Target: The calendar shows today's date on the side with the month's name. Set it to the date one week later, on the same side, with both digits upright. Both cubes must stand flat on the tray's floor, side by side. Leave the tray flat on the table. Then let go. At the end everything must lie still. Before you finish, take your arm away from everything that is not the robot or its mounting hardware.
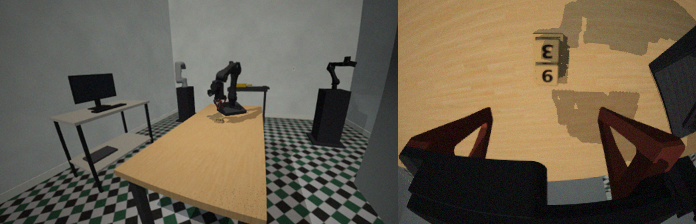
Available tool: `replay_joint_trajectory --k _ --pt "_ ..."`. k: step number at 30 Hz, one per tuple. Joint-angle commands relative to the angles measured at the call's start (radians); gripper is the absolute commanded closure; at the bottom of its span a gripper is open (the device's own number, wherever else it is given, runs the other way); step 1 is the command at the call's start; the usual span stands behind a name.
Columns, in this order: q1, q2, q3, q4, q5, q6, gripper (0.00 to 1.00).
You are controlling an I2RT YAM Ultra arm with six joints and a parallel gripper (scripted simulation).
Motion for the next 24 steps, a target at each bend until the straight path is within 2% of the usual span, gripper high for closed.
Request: replay_joint_trajectory --k 1,12,24 --pt "-0.015 -0.018 0.051 -0.068 0.000 -0.011 0.00" --pt "-0.047 -0.021 0.215 -0.242 -0.005 -0.044 0.00" --pt "-0.050 -0.020 0.232 -0.258 -0.005 -0.047 0.00"
